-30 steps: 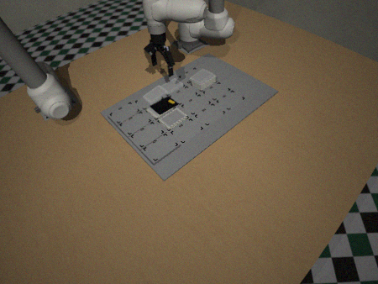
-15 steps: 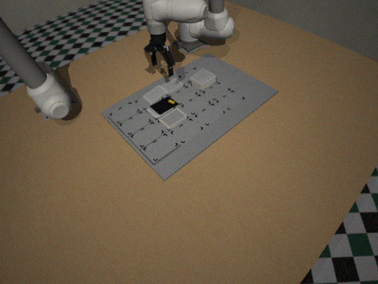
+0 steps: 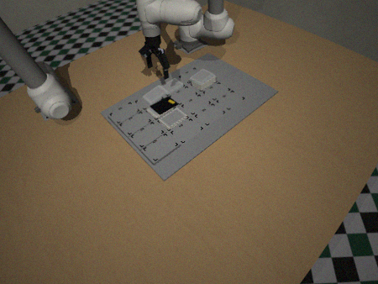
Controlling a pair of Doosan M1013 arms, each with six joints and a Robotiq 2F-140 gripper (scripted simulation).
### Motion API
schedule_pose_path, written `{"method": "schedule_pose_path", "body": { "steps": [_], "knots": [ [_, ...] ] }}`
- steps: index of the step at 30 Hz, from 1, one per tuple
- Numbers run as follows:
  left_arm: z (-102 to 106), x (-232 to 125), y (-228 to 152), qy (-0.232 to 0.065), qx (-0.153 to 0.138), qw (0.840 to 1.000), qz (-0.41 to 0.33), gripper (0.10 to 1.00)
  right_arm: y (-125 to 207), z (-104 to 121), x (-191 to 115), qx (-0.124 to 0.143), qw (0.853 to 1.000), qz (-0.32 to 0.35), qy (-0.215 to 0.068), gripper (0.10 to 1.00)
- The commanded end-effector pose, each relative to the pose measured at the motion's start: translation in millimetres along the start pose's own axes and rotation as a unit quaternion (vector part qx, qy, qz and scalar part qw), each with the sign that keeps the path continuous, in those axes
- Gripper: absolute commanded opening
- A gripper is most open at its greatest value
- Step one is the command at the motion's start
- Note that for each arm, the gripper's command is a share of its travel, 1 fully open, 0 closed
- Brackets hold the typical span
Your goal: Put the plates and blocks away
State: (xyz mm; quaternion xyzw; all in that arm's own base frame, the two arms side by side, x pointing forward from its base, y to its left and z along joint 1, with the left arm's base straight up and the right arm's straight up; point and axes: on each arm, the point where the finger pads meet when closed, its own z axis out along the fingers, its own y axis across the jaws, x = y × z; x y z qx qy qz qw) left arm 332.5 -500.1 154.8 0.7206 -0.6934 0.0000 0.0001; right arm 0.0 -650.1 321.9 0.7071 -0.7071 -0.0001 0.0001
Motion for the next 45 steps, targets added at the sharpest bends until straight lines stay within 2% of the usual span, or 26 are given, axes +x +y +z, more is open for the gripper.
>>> {"method": "schedule_pose_path", "body": {
  "steps": [1, 35, 45],
  "knots": [
    [-1, 13, 0, 0.000, 0.001, 1.000, 0.000, 1.000, 0, -1, 0, 0.000, 1.000, 0.000, 0.001, 1.000],
    [-1, 133, 0, 0.001, 0.001, 1.000, 0.000, 1.000, 0, -1, 0, 0.000, 1.000, 0.000, 0.001, 1.000],
    [-1, 133, 0, 0.001, 0.001, 1.000, 0.000, 1.000, 0, -1, 0, 0.000, 1.000, 0.000, 0.001, 1.000]
  ]
}}
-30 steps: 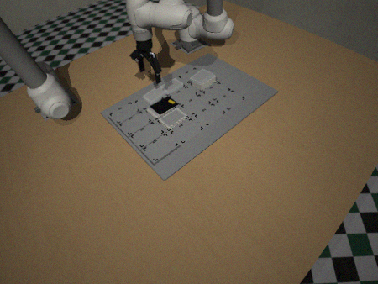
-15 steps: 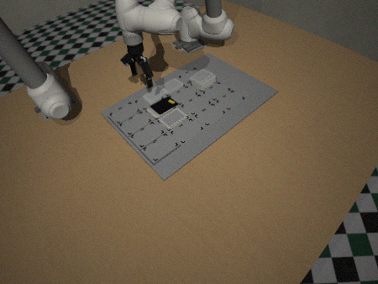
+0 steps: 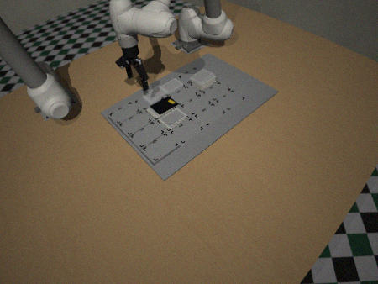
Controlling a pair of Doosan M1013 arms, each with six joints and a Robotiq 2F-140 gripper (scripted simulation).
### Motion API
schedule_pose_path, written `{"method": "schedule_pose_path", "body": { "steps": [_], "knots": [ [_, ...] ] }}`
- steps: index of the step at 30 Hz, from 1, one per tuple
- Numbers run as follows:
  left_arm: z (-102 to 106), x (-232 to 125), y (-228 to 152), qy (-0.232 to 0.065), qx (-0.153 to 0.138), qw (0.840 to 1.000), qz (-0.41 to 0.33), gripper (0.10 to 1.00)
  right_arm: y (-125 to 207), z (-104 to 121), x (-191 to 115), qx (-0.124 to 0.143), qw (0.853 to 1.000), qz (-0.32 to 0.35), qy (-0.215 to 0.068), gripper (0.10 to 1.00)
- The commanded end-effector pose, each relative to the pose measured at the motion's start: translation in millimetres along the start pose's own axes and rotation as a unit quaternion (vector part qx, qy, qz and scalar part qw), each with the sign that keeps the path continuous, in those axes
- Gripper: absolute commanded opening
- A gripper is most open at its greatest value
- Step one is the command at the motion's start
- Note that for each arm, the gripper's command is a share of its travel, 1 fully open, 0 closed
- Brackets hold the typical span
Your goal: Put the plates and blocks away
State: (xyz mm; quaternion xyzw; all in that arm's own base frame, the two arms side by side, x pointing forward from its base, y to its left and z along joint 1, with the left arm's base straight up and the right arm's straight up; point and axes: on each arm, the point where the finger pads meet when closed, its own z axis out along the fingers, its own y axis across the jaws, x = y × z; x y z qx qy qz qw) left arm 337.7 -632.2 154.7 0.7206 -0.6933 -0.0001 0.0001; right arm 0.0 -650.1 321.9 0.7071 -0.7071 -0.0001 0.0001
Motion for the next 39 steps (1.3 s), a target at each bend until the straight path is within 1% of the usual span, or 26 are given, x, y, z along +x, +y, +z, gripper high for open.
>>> {"method": "schedule_pose_path", "body": {
  "steps": [1, 37, 39],
  "knots": [
    [-1.1, 0.4, -0.3, 0.001, 0.001, 1.000, 0.000, 1.000, -0.1, -0.9, 0.2, 0.000, 1.000, 0.000, 0.001, 1.000],
    [-1.1, 0.4, -0.3, 0.001, 0.001, 1.000, 0.000, 1.000, -0.1, -0.9, 0.2, 0.000, 1.000, 0.000, 0.001, 1.000],
    [-1.1, 0.4, -8.3, 0.001, 0.001, 1.000, 0.000, 1.000, -0.1, -0.9, 0.2, 0.000, 1.000, 0.000, 0.001, 1.000]
  ]
}}
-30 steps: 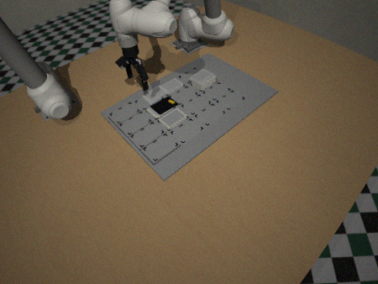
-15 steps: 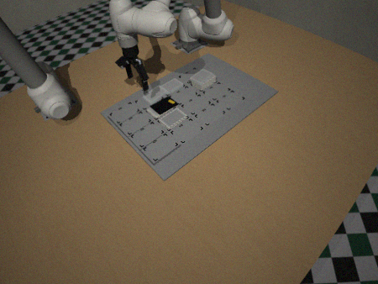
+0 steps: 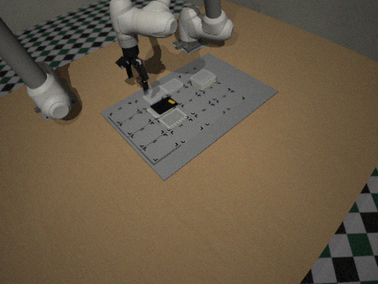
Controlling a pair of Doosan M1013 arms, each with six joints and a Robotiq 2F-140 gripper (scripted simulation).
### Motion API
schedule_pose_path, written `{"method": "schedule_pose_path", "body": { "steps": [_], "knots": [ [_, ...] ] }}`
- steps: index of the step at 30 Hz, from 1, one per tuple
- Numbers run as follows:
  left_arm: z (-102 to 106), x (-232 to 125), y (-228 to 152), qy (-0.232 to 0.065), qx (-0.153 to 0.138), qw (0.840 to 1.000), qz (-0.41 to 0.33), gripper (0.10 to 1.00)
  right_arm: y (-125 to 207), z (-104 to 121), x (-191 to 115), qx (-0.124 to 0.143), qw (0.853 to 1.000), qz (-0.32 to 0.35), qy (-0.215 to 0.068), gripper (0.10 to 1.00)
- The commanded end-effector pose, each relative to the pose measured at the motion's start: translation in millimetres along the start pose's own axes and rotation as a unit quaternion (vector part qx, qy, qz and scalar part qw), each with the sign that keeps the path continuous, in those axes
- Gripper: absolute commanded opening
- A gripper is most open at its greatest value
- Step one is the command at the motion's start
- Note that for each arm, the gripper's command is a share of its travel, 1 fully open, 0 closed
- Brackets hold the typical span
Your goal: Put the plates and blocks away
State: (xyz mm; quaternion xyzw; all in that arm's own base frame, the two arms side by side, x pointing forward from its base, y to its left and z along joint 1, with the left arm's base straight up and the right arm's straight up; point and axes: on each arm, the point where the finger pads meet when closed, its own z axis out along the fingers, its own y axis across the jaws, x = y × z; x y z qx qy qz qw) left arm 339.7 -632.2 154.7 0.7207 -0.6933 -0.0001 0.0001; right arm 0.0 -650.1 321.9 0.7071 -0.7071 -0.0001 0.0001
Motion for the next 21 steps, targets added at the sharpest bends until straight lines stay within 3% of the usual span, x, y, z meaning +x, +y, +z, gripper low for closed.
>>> {"method": "schedule_pose_path", "body": {
  "steps": [1, 21],
  "knots": [
    [-1, 0, -10, 0.001, 0.001, 1.000, 0.000, 1.000, 0, -1, 0, 0.000, 1.000, 0.000, 0.001, 1.000],
    [-1, 0, -82, 0.001, 0.001, 1.000, 0.000, 1.000, 0, -1, 0, 0.000, 1.000, 0.000, 0.001, 1.000]
  ]
}}
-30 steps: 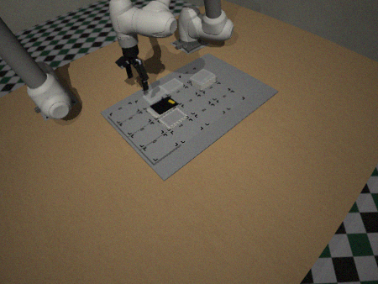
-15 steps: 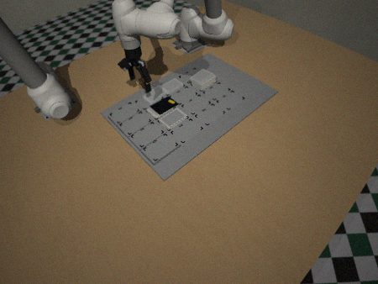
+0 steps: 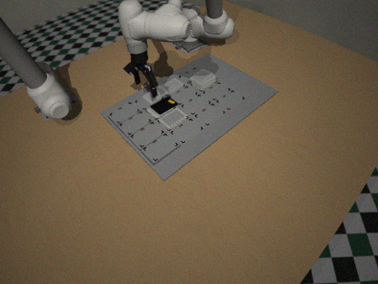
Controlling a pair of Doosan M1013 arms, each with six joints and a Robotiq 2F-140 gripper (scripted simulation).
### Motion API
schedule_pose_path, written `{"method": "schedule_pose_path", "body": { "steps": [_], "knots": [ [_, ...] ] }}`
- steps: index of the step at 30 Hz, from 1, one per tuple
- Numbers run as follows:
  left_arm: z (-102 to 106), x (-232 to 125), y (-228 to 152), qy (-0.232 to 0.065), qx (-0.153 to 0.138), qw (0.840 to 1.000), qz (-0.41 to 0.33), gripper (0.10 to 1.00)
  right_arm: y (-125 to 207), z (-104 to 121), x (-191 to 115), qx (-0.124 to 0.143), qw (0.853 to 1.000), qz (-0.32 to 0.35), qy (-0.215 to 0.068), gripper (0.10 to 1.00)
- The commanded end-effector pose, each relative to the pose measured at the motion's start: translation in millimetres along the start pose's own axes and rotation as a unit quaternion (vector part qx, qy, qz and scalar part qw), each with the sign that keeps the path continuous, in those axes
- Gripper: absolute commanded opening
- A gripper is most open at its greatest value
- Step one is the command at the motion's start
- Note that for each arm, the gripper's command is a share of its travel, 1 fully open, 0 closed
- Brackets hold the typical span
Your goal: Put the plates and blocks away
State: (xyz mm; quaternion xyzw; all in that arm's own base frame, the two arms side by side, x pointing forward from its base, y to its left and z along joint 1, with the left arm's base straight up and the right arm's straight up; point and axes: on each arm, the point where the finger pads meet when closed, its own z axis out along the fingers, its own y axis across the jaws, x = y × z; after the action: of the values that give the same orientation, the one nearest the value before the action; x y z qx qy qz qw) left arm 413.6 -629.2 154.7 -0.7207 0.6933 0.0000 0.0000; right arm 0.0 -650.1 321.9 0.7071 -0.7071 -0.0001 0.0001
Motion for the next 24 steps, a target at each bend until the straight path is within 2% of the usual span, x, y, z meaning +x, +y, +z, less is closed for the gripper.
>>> {"method": "schedule_pose_path", "body": {
  "steps": [1, 8, 24],
  "knots": [
    [-1, 0, -12, 0.001, 0.001, 1.000, 0.000, 1.000, 0, -1, 0, 0.000, 1.000, 0.000, 0.001, 1.000],
    [-1, 0, -31, 0.001, 0.001, 1.000, 0.000, 1.000, 0, -1, 0, 0.000, 1.000, 0.000, 0.001, 1.000],
    [-1, 0, -31, 0.001, 0.001, 1.000, 0.000, 1.000, 0, -1, 0, 0.000, 1.000, 0.000, 0.001, 1.000]
  ]
}}
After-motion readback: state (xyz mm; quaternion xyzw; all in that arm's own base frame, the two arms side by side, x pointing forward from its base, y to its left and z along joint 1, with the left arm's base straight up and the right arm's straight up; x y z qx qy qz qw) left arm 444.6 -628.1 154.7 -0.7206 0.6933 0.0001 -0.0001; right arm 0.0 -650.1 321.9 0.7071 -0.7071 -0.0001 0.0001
